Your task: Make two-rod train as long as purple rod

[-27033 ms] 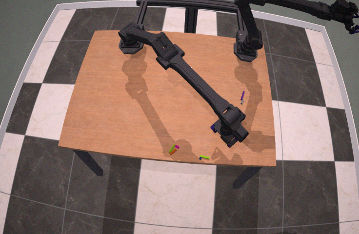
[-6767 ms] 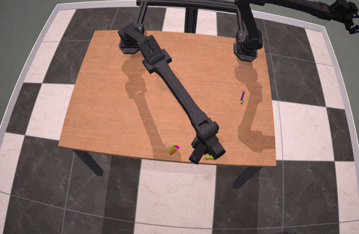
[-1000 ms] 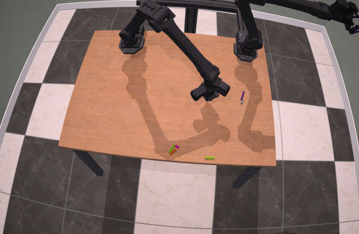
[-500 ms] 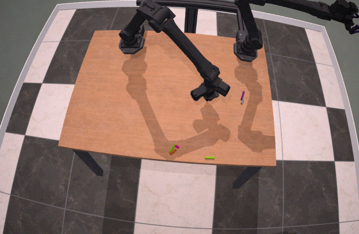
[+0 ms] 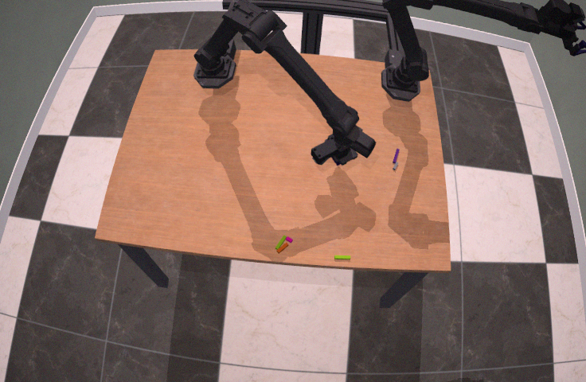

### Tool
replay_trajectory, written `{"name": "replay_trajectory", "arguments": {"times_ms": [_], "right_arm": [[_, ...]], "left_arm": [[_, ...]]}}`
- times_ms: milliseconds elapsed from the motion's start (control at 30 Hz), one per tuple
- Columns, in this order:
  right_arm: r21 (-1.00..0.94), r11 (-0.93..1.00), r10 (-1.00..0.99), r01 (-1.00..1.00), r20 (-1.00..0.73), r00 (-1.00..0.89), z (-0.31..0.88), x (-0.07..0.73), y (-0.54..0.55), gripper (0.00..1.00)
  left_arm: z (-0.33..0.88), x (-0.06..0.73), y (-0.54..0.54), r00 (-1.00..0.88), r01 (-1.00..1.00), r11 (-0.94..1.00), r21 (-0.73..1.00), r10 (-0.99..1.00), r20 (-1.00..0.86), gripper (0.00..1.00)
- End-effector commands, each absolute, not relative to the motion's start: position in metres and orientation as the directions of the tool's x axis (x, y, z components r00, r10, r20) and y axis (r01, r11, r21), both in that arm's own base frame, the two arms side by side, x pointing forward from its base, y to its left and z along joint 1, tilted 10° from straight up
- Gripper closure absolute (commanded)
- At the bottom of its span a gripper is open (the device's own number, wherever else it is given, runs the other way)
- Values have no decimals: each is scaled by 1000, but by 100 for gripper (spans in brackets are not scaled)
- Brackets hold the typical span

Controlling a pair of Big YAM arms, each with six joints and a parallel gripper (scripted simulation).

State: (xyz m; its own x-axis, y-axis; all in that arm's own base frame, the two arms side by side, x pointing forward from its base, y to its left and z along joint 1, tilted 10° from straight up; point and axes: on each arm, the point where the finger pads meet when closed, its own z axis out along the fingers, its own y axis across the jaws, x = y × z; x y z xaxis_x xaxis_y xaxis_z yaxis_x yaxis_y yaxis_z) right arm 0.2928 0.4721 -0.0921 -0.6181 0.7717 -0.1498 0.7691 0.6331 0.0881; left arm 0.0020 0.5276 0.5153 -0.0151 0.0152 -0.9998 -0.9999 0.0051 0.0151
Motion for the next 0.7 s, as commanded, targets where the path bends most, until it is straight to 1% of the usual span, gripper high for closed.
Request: {"name": "replay_trajectory", "arguments": {"times_ms": [0, 667], "right_arm": [[116, 628, 777, 770, -140, -613, -91, 306, 484, 96], [125, 630, 776, 766, -136, -616, -100, 307, 486, 96]], "left_arm": [[531, -5, 522, -1, -1000, -11, 0, 59, -998, 0], [531, -5, 522, -1, -1000, -11, 0, 59, -998, 0]]}}
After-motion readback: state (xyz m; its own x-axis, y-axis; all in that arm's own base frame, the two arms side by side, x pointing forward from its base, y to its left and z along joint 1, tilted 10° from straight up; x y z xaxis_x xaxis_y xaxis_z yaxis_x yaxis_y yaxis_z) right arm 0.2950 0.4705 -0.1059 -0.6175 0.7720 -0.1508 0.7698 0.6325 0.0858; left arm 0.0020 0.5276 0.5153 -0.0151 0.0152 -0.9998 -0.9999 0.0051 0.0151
